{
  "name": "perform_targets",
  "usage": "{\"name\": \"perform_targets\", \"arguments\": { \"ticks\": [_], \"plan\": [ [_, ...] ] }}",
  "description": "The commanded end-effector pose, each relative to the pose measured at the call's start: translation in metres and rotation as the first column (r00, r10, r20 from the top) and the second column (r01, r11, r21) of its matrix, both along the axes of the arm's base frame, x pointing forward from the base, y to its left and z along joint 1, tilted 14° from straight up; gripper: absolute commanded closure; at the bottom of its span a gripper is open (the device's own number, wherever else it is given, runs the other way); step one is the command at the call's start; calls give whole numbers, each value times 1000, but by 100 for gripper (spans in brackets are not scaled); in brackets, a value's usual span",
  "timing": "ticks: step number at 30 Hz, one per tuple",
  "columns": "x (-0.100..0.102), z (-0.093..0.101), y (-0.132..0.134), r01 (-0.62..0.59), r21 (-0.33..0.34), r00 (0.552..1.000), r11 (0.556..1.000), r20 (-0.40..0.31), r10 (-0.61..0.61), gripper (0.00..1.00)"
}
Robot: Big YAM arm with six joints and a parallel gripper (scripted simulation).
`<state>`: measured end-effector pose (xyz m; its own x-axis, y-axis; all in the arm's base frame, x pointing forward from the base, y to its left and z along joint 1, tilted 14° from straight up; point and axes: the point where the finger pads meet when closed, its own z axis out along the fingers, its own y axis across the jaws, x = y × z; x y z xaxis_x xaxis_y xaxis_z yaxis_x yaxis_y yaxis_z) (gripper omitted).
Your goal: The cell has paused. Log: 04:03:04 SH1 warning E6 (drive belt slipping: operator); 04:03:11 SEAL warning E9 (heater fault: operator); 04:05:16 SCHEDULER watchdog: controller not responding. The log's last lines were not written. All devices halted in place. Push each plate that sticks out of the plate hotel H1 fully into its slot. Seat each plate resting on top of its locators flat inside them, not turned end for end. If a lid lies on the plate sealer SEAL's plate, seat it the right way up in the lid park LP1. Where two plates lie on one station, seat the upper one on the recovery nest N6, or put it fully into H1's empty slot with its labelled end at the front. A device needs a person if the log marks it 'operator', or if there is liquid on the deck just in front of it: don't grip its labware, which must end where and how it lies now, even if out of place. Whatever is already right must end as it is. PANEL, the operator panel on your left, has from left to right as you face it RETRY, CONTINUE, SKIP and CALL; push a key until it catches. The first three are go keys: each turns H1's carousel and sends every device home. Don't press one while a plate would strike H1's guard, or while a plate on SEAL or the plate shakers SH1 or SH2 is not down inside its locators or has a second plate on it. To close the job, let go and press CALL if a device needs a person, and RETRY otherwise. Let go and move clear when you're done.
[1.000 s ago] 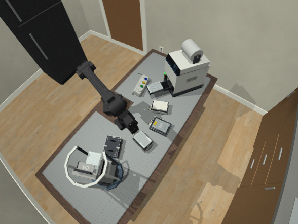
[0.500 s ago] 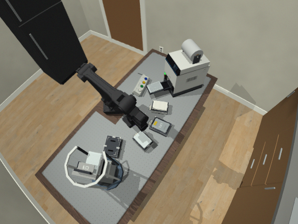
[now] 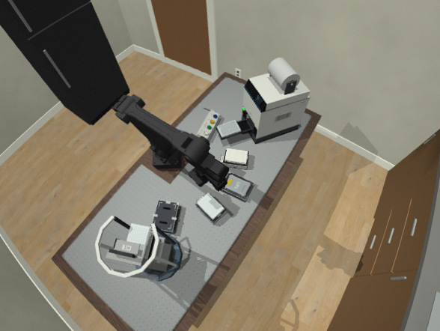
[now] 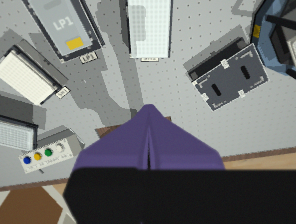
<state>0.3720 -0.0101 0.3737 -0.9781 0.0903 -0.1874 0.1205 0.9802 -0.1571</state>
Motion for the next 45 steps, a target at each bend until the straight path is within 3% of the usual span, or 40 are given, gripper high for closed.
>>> {"name": "perform_targets", "arguments": {
  "ticks": [1, 6, 7, 16, 20, 32, 35, 36, 38, 45],
  "plan": [
    [-2, 24, -5, -9, -3, 999, 1000, 47, 9, 100],
    [2, 17, 2, -26, -3, 999, 1000, 28, 26, 100],
    [-1, 0, -4, -15, -3, 1000, 1000, 13, 15, 0],
    [9, -48, -13, -10, -2, 1000, 1000, 0, 10, 0],
    [10, -56, -12, -17, -2, 1000, 1000, 5, 17, 0],
    [23, -119, -26, -10, -3, 1000, 1000, -10, 10, 0],
    [23, -123, -27, -10, -3, 1000, 1000, -7, 10, 0],
    [21, -117, -22, -23, -4, 999, 1000, 23, 23, 0],
    [26, -139, -29, -10, -3, 1000, 1000, -11, 10, 0],
    [31, -174, -36, -10, -3, 1000, 1000, -12, 10, 0]
  ]
}}
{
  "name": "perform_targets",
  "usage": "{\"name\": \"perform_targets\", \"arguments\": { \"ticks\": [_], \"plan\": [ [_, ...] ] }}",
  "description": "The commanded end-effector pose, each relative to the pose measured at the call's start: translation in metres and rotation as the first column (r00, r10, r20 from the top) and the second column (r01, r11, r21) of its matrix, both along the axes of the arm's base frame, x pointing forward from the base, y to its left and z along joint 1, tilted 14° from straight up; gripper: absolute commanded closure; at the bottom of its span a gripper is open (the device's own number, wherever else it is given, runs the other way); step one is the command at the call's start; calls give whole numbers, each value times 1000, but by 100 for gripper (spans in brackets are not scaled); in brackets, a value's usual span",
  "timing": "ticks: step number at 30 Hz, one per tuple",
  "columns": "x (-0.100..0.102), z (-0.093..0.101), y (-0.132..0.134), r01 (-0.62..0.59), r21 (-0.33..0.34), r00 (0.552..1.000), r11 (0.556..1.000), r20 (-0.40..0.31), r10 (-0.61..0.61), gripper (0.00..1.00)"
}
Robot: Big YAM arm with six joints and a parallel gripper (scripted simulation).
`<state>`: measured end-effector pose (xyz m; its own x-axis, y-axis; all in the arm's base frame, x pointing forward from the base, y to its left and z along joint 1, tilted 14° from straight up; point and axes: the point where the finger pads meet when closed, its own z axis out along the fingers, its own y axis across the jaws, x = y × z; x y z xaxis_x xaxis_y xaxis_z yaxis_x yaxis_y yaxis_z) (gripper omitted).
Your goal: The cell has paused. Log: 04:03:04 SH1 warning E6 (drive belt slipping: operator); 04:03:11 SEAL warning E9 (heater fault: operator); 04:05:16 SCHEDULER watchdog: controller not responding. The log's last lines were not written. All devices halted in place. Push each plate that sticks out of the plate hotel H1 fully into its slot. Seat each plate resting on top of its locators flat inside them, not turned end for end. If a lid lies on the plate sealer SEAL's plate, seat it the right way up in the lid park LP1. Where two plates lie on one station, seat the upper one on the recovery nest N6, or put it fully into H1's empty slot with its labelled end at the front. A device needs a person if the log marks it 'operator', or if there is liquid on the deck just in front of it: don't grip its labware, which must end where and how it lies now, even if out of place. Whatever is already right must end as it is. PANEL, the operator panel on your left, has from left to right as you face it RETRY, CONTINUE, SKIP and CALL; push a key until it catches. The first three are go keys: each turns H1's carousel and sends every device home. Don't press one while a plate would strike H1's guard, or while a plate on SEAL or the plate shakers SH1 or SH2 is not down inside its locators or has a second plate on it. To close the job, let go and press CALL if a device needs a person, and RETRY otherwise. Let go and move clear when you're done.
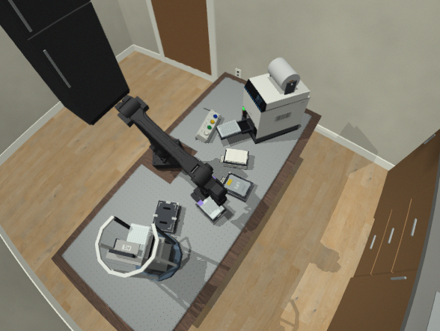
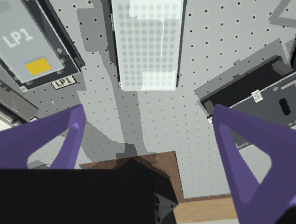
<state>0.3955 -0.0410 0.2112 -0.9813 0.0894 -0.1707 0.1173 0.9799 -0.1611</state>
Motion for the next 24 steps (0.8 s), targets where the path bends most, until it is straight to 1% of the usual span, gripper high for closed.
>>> {"name": "perform_targets", "arguments": {
  "ticks": [1, 5, 7, 8, 9, 10, 20, 21, 22, 24],
  "plan": [
    [9, -16, -6, -9, -1, 1000, 1000, 5, 9, 0],
    [12, -35, -9, -9, -1, 1000, 1000, 5, 9, 0],
    [12, -35, -9, -9, -1, 1000, 1000, 5, 9, 0],
    [15, -25, -6, -19, -3, 999, 1000, 44, 19, 0],
    [13, -41, -10, -12, -1, 1000, 1000, 15, 12, 0],
    [15, -50, -12, -9, -1, 1000, 1000, 5, 9, 0],
    [22, -99, -20, -12, 0, 1000, 1000, 4, 12, 0],
    [22, -102, -19, -14, -1, 1000, 1000, 4, 14, 0],
    [32, -93, -18, -18, -3, 999, 1000, 27, 18, 0],
    [32, -93, -18, -18, -3, 999, 1000, 27, 18, 0]
  ]
}}
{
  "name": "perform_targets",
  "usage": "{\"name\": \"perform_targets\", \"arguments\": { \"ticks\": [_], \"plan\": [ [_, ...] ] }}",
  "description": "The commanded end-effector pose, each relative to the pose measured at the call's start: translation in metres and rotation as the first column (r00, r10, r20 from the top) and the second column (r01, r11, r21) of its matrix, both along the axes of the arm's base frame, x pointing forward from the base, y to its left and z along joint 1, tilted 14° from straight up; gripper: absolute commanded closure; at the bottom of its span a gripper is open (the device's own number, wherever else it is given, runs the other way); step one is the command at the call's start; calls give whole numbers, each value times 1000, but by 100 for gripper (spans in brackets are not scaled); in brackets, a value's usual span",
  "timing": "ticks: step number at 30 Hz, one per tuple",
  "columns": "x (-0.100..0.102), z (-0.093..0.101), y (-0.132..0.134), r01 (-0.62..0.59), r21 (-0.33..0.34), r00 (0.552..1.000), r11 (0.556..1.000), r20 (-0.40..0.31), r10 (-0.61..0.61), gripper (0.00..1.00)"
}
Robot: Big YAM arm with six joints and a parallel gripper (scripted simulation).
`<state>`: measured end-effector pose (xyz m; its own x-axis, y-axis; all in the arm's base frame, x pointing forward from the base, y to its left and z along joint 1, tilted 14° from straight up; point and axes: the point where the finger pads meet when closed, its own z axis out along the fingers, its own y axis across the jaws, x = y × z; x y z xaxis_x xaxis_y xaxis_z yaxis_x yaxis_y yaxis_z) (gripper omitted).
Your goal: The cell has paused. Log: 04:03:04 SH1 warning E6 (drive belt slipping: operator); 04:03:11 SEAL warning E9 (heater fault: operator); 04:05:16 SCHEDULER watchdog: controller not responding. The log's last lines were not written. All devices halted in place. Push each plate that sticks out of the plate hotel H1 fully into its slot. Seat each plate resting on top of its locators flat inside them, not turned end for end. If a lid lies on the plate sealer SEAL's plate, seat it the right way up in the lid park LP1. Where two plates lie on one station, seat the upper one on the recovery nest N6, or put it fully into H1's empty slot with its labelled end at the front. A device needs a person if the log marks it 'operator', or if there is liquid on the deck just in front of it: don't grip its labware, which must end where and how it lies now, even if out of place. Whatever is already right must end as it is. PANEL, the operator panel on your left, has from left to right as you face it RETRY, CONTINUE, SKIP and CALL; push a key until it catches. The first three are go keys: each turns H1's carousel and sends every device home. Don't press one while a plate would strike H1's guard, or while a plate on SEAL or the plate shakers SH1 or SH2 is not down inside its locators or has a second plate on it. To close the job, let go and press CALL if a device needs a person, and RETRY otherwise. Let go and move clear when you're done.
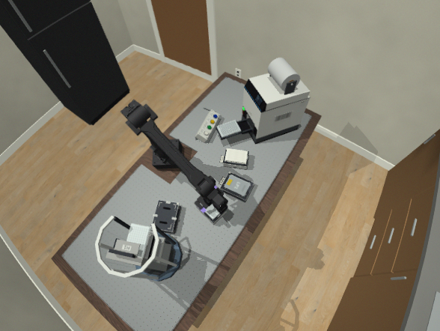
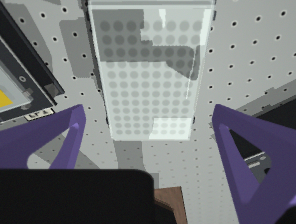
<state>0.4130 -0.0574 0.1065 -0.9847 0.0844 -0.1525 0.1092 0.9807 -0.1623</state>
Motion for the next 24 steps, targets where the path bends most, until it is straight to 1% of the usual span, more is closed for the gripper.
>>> {"name": "perform_targets", "arguments": {
  "ticks": [1, 5, 6, 7, 8, 21, 22, 24],
  "plan": [
    [21, 34, -2, -13, -9, 995, 1000, 99, 14, 0],
    [19, 33, -4, -10, -8, 996, 1000, 90, 11, 0],
    [13, 20, -1, -6, -4, 998, 1000, 56, 6, 0],
    [17, 23, -4, -9, -6, 998, 1000, 66, 10, 0],
    [15, 19, -4, -9, -5, 998, 1000, 56, 9, 0],
    [4, 16, -4, -7, -4, 999, 1000, 51, 7, 0],
    [11, 20, -1, -6, -4, 998, 1000, 56, 6, 0],
    [11, 20, -1, -6, -4, 998, 1000, 56, 6, 0]
  ]
}}
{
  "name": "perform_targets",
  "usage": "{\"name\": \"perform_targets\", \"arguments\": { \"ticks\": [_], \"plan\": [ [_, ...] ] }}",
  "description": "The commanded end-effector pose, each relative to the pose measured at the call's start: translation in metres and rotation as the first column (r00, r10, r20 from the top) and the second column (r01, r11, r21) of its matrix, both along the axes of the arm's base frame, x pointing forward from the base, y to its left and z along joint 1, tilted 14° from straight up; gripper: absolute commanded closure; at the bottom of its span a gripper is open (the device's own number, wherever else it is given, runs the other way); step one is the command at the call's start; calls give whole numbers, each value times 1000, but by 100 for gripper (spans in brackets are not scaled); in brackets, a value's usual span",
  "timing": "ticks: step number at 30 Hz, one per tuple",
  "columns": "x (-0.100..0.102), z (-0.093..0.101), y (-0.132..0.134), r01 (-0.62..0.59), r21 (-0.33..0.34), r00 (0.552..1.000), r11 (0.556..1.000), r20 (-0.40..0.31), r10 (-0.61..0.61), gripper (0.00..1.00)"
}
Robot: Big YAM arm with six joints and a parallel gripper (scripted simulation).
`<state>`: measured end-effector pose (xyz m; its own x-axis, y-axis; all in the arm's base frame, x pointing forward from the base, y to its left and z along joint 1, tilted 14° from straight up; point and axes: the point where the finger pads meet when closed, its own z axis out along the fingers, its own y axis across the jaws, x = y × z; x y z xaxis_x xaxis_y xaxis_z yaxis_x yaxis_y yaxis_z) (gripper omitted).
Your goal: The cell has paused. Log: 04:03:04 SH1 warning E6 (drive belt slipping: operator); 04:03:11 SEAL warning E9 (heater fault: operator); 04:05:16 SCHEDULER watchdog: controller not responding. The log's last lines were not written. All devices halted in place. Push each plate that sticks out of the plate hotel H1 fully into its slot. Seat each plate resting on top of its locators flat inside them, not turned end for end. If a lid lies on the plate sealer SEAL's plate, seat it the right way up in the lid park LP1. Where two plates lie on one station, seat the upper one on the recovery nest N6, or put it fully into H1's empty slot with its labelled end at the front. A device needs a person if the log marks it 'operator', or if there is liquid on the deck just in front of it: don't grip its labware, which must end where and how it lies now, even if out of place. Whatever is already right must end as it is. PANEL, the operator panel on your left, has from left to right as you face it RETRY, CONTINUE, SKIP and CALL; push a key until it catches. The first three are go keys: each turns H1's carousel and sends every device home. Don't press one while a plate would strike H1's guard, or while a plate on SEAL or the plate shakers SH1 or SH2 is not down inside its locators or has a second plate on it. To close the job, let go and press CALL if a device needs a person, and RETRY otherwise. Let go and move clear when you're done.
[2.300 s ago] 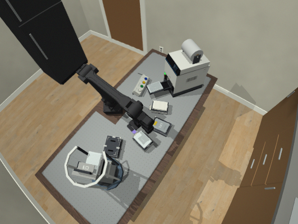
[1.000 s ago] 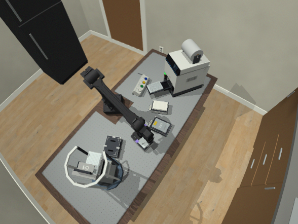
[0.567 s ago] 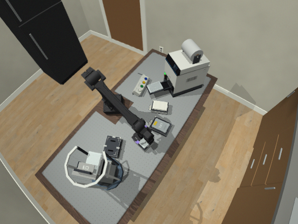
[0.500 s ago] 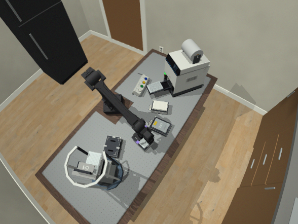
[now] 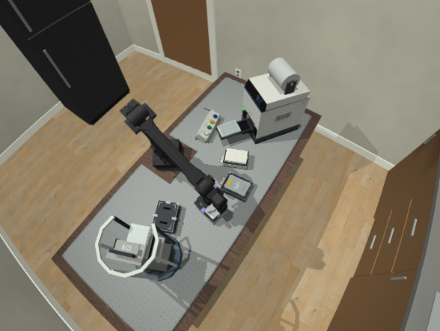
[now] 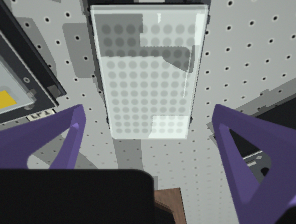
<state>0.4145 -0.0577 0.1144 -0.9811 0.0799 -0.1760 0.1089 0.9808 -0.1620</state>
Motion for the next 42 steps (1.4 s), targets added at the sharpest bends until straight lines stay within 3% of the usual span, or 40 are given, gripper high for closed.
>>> {"name": "perform_targets", "arguments": {
  "ticks": [1, 3, 6, 10, 11, 16, 25, 28, 30, 42],
  "plan": [
    [10, 12, -1, -2, -1, 999, 1000, 33, 2, 0],
    [9, 12, -1, -2, -1, 999, 1000, 33, 2, 0],
    [1, -8, -6, 0, 0, 1000, 1000, 2, 0, 0],
    [2, -12, -4, -7, 1, 1000, 1000, -1, 7, 0],
    [22, 12, -5, -9, -5, 998, 1000, 61, 9, 0],
    [3, -19, -8, -1, 0, 1000, 1000, -1, 1, 0],
    [7, -30, -8, -5, 0, 1000, 1000, 3, 5, 0],
    [14, -21, -7, -10, -2, 1000, 1000, 27, 10, 0],
    [6, -35, -9, -5, 1, 1000, 1000, -1, 5, 0],
    [8, -51, -13, -3, 1, 1000, 1000, -2, 3, 0]
  ]
}}
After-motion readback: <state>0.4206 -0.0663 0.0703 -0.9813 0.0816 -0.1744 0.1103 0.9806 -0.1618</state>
